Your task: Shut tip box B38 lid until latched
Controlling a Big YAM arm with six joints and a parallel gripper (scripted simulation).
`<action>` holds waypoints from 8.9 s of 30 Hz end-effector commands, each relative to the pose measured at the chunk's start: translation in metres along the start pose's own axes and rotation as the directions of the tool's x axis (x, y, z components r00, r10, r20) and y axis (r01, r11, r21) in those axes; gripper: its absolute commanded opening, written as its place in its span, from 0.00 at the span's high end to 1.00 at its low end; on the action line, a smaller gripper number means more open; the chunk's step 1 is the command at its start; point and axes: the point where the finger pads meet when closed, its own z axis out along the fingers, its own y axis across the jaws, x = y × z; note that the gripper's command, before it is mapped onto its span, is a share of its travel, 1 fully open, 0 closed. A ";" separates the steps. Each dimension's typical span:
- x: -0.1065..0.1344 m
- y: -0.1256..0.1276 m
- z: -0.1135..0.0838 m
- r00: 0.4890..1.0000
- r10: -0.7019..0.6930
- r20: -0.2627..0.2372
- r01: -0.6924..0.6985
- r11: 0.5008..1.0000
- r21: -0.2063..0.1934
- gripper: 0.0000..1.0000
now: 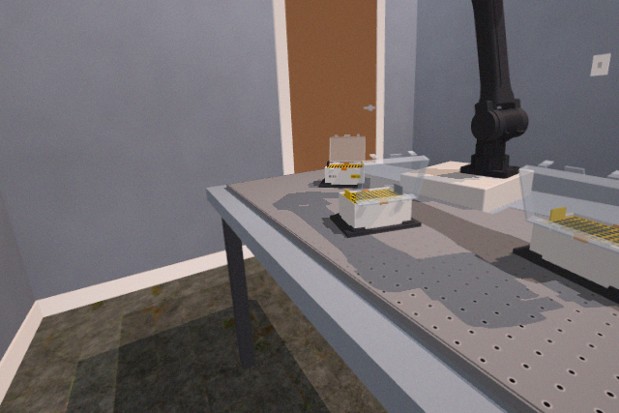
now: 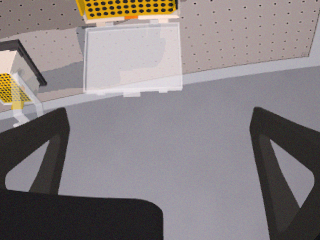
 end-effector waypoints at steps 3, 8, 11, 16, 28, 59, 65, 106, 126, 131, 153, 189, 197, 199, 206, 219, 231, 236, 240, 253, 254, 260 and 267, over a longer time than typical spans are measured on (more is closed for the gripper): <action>0.008 -0.018 -0.025 1.000 -0.012 0.000 0.012 0.997 0.071 0.00; -0.014 -0.005 0.010 0.999 -0.054 0.002 0.054 0.999 0.004 0.00; -0.019 -0.004 0.025 0.999 -0.049 0.002 0.049 0.999 0.001 0.00; -0.028 -0.002 0.049 0.999 -0.040 0.002 0.040 0.999 -0.005 0.00; -0.051 0.001 0.094 0.999 -0.035 0.003 0.035 0.999 -0.009 0.00; -0.088 -0.015 0.161 1.000 -0.002 -0.001 0.002 0.999 0.044 0.00; -0.098 -0.008 0.167 1.000 -0.019 0.000 0.019 1.000 0.021 0.00; -0.098 -0.008 0.167 1.000 -0.019 0.000 0.019 1.000 0.021 0.00; -0.057 -0.020 0.089 1.000 0.001 0.000 -0.001 0.998 0.057 0.00; -0.044 -0.019 0.066 1.000 0.002 0.000 -0.002 0.998 0.059 0.00; -0.024 0.001 0.028 0.999 -0.045 0.003 0.045 0.999 -0.016 0.00; 0.036 -0.009 0.038 0.957 0.283 0.067 -0.279 0.958 -0.065 1.00; 0.072 -0.002 0.059 0.852 0.514 0.101 -0.498 0.854 -0.152 1.00; 0.081 0.000 0.064 0.816 0.568 0.106 -0.547 0.819 -0.175 1.00; 0.104 0.004 0.077 0.714 0.691 0.113 -0.657 0.717 -0.232 1.00; 0.161 0.016 0.111 0.372 0.924 0.085 -0.848 0.376 -0.374 1.00; 0.180 0.026 0.114 0.061 0.998 0.035 -0.886 0.070 -0.459 1.00; 0.177 0.027 0.118 -0.003 1.000 0.014 -0.879 0.004 -0.476 1.00; 0.174 0.024 0.116 0.005 1.000 0.020 -0.879 0.014 -0.476 1.00; 0.173 0.017 0.144 -0.023 0.999 0.047 -0.894 0.001 -0.448 1.00; 0.172 0.019 0.143 -0.020 0.999 0.042 -0.892 0.001 -0.452 1.00; 0.142 0.033 0.170 0.018 1.000 -0.020 -0.863 0.006 -0.505 1.00; 0.162 0.024 0.151 -0.009 1.000 0.023 -0.883 0.003 -0.469 1.00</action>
